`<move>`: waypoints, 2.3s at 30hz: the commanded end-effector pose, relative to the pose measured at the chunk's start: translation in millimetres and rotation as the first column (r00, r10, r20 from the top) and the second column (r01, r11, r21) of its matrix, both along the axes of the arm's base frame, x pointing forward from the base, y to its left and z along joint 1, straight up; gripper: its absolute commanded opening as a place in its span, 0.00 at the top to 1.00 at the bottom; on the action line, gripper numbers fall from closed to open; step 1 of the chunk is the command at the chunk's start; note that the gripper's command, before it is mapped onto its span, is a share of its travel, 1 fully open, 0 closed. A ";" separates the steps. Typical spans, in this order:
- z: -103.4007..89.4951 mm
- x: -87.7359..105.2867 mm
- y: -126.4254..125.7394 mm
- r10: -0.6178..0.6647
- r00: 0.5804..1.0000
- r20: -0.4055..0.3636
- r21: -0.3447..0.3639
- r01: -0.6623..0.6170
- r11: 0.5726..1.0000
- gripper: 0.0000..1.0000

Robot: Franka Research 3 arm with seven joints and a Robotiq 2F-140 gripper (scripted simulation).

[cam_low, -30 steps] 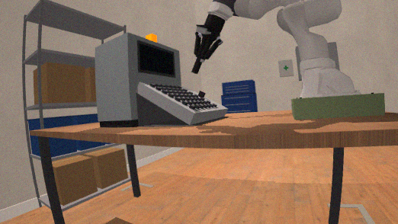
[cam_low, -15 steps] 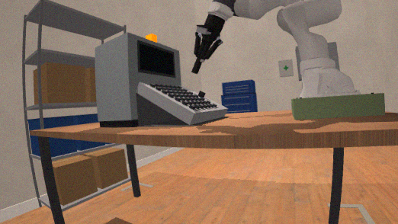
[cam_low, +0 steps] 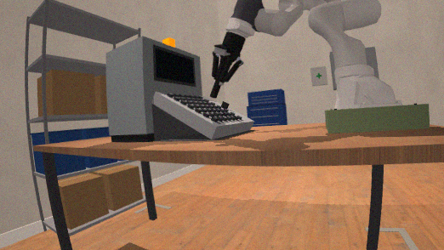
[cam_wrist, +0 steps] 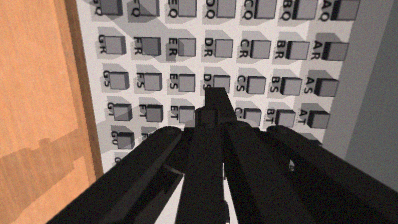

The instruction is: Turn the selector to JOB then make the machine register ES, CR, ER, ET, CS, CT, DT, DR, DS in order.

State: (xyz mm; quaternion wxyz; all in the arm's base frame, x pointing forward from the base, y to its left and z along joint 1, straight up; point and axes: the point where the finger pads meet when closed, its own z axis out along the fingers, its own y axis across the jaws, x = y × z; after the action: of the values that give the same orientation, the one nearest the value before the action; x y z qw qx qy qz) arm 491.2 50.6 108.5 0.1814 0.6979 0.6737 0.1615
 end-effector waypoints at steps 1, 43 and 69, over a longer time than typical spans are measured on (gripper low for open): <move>-3.2 10.5 5.5 -0.024 0.999 0.025 0.025 0.023 0.999 0.90; -22.4 21.3 4.9 -0.024 0.999 0.025 0.025 0.023 0.999 0.90; -27.6 24.3 4.7 -0.024 0.999 0.025 0.025 0.023 0.999 0.90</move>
State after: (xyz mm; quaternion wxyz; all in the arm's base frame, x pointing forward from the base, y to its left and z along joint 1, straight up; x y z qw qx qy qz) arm 513.7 53.9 80.5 0.1841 0.7037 0.6640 0.1729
